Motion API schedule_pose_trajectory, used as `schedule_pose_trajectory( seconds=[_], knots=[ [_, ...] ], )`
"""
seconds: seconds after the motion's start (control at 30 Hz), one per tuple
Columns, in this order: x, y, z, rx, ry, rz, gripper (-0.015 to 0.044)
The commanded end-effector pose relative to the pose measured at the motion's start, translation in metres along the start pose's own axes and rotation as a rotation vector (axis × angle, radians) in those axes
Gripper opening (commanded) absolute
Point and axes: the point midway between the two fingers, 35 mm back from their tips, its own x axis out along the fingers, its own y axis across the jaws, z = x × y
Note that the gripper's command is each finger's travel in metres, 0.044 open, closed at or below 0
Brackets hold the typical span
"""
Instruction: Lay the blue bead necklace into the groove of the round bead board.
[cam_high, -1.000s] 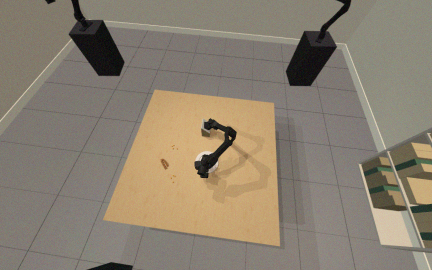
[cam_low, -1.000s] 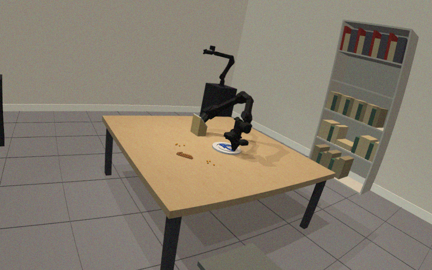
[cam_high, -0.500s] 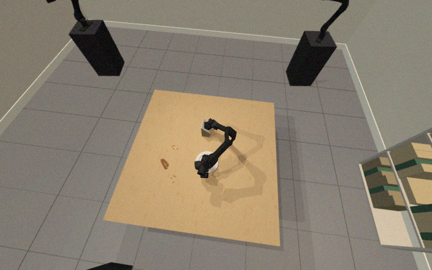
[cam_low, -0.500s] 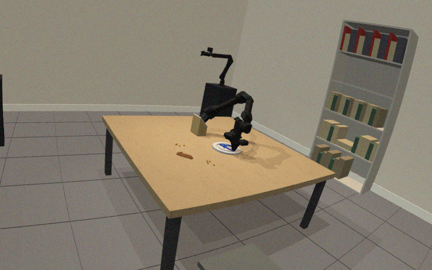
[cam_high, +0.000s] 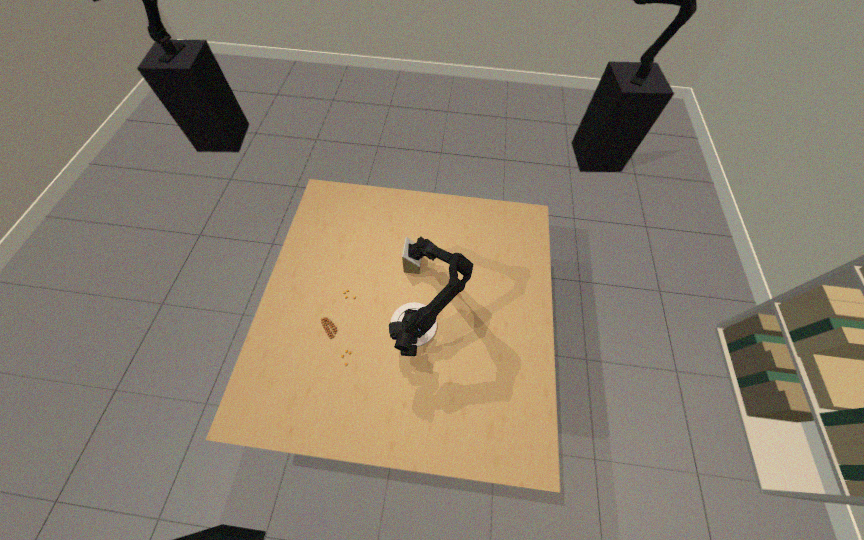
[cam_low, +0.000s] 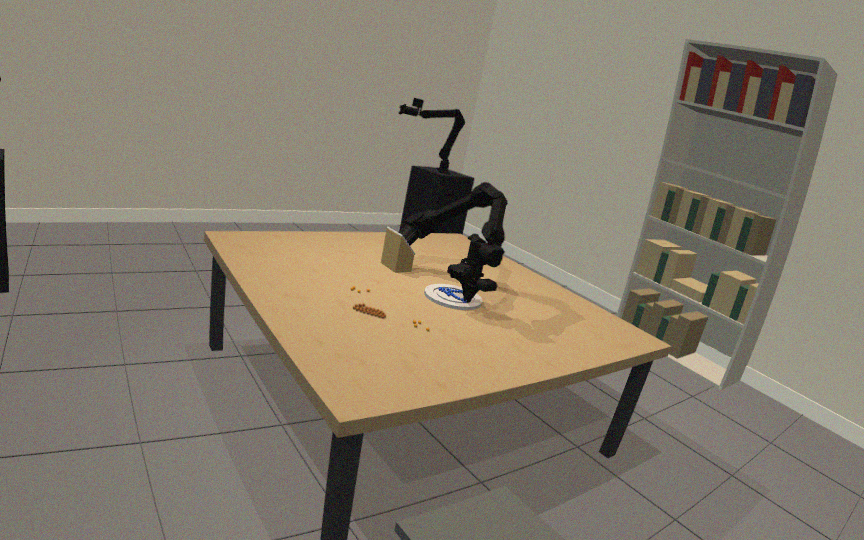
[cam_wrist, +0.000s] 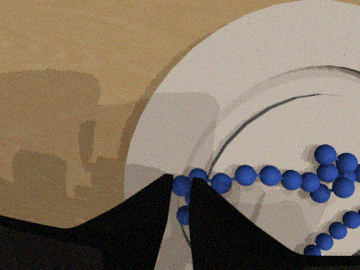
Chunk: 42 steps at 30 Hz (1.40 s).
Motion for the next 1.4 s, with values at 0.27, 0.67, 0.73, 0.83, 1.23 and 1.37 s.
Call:
schedule_pose_trajectory(
  seconds=[0.27,0.67,0.73,0.83,1.23,1.37],
  knots=[
    [0.0025,-0.0046,0.0003,0.013,0.002,-0.014,0.0],
    [0.0025,-0.0046,0.0003,0.013,0.002,-0.014,0.0],
    [0.0025,-0.0046,0.0003,0.013,0.002,-0.014,0.0],
    [0.0025,-0.0046,0.0003,0.013,0.002,-0.014,0.0],
    [0.0,-0.0001,0.0,0.0,0.0,0.0,0.0053],
    [0.0,-0.0001,0.0,0.0,0.0,0.0,0.0157]
  ],
)
